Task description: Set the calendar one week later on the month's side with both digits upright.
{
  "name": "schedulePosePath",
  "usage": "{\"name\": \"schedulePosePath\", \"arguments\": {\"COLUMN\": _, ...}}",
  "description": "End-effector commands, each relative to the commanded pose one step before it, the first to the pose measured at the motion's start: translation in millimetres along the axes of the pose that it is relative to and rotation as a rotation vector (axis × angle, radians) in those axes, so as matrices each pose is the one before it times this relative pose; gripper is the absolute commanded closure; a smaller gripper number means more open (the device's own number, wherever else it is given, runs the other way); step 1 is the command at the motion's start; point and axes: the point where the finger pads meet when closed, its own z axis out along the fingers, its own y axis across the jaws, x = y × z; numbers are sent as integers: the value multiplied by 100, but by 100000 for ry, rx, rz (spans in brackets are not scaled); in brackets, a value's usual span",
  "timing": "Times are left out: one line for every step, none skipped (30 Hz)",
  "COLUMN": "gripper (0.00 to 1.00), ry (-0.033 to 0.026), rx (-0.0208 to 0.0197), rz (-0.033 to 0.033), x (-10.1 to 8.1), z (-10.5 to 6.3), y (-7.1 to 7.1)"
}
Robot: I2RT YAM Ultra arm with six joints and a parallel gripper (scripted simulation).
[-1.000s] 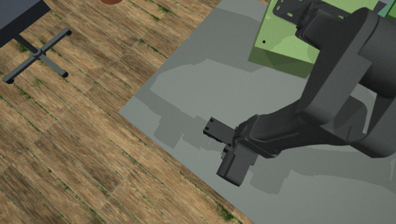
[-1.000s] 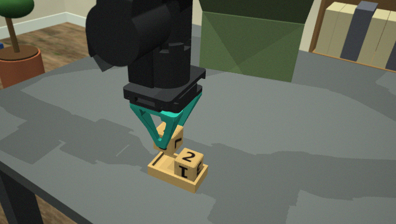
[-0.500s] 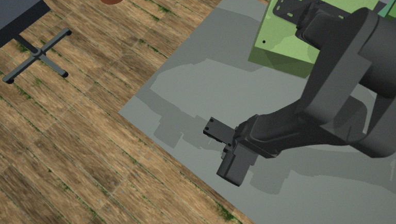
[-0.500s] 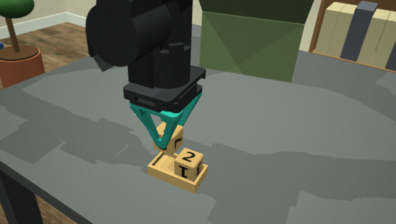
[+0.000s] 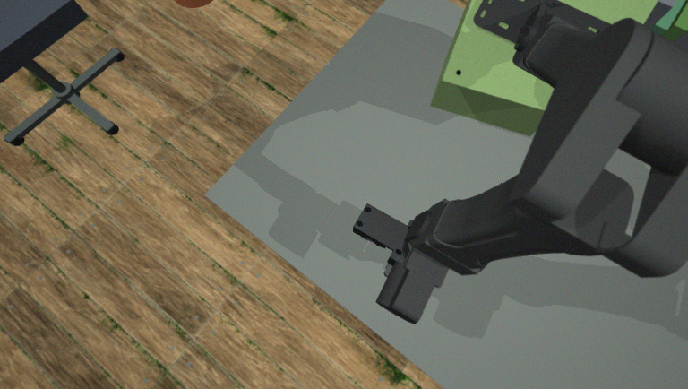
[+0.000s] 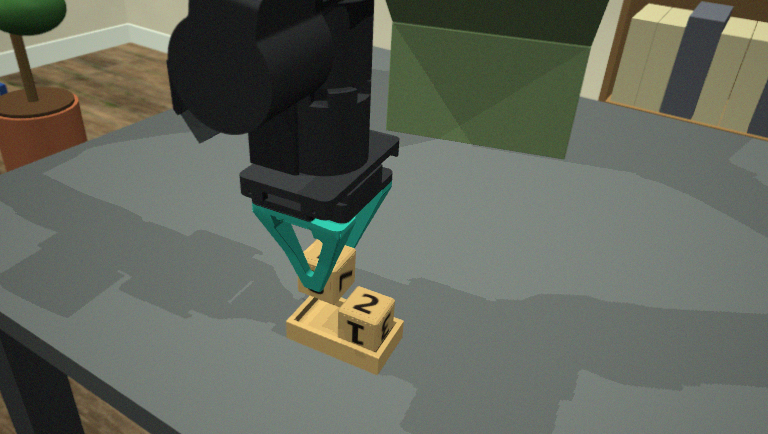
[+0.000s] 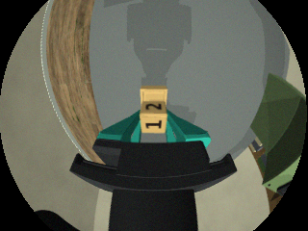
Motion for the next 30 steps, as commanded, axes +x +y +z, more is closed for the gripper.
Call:
{"name": "schedulePosePath", "arguments": {"gripper": 73, "ry": -920, "rx": -514, "rz": 28, "x": -175, "z": 63, "y": 183}}
{"name": "schedulePosePath", "arguments": {"gripper": 73, "ry": 0, "rx": 0, "rz": 0, "x": 0, "z": 72, "y": 0}}
{"name": "schedulePosePath", "arguments": {"gripper": 73, "ry": 0, "rx": 0, "rz": 0, "x": 0, "z": 0, "y": 0}}
{"name": "schedulePosePath", "arguments": {"gripper": 73, "ry": 0, "rx": 0, "rz": 0, "x": 0, "z": 0, "y": 0}}
{"name": "schedulePosePath", "arguments": {"gripper": 73, "ry": 0, "rx": 0, "rz": 0, "x": 0, "z": 76, "y": 0}}
{"name": "schedulePosePath", "arguments": {"gripper": 73, "ry": 0, "rx": 0, "rz": 0, "x": 0, "z": 80, "y": -1}}
{"name": "schedulePosePath", "arguments": {"gripper": 73, "ry": 0, "rx": 0, "rz": 0, "x": 0, "z": 83, "y": -1}}
{"name": "schedulePosePath", "arguments": {"gripper": 73, "ry": 0, "rx": 0, "rz": 0, "x": 0, "z": 86, "y": -1}}
{"name": "schedulePosePath", "arguments": {"gripper": 73, "ry": 0, "rx": 0, "rz": 0, "x": 0, "z": 88, "y": 0}}
{"name": "schedulePosePath", "arguments": {"gripper": 73, "ry": 0, "rx": 0, "rz": 0, "x": 0, "z": 90, "y": 0}}
{"name": "schedulePosePath", "arguments": {"gripper": 73, "ry": 0, "rx": 0, "rz": 0, "x": 0, "z": 91, "y": -1}}
{"name": "schedulePosePath", "arguments": {"gripper": 73, "ry": 0, "rx": 0, "rz": 0, "x": 0, "z": 92, "y": -1}}
{"name": "schedulePosePath", "arguments": {"gripper": 73, "ry": 0, "rx": 0, "rz": 0, "x": 0, "z": 92, "y": 0}}
{"name": "schedulePosePath", "arguments": {"gripper": 73, "ry": 0, "rx": 0, "rz": 0, "x": 0, "z": 92, "y": 0}}
{"name": "schedulePosePath", "arguments": {"gripper": 73, "ry": 0, "rx": 0, "rz": 0, "x": 0, "z": 91, "y": 0}}
{"name": "schedulePosePath", "arguments": {"gripper": 73, "ry": 0, "rx": 0, "rz": 0, "x": 0, "z": 90, "y": -1}}
{"name": "schedulePosePath", "arguments": {"gripper": 73, "ry": 0, "rx": 0, "rz": 0, "x": 0, "z": 88, "y": -1}}
{"name": "schedulePosePath", "arguments": {"gripper": 73, "ry": 0, "rx": 0, "rz": 0, "x": 0, "z": 85, "y": 0}}
{"name": "schedulePosePath", "arguments": {"gripper": 73, "ry": 0, "rx": 0, "rz": 0, "x": 0, "z": 83, "y": 0}}
{"name": "schedulePosePath", "arguments": {"gripper": 73, "ry": 0, "rx": 0, "rz": 0, "x": 0, "z": 0, "y": 0}}
{"name": "schedulePosePath", "arguments": {"gripper": 73, "ry": 0, "rx": 0, "rz": 0, "x": 0, "z": 0, "y": 0}}
{"name": "schedulePosePath", "arguments": {"gripper": 73, "ry": 0, "rx": 0, "rz": 0, "x": 0, "z": 80, "y": 0}}
{"name": "schedulePosePath", "arguments": {"gripper": 73, "ry": 0, "rx": 0, "rz": 0, "x": 0, "z": 76, "y": -1}}
{"name": "schedulePosePath", "arguments": {"gripper": 73, "ry": 0, "rx": 0, "rz": 0, "x": 0, "z": 72, "y": -1}}
{"name": "schedulePosePath", "arguments": {"gripper": 73, "ry": 0, "rx": 0, "rz": 0, "x": 0, "z": 68, "y": -1}}
{"name": "schedulePosePath", "arguments": {"gripper": 73, "ry": 0, "rx": 0, "rz": 0, "x": 0, "z": 63, "y": 0}}
{"name": "schedulePosePath", "arguments": {"gripper": 73, "ry": 0, "rx": 0, "rz": 0, "x": 0, "z": 58, "y": 0}}
{"name": "schedulePosePath", "arguments": {"gripper": 73, "ry": 0, "rx": 0, "rz": 0, "x": 0, "z": 53, "y": 0}}
{"name": "schedulePosePath", "arguments": {"gripper": 73, "ry": 0, "rx": 0, "rz": 0, "x": 0, "z": 48, "y": 0}}
{"name": "schedulePosePath", "arguments": {"gripper": 73, "ry": 0, "rx": 0, "rz": 0, "x": 0, "z": 43, "y": 0}}
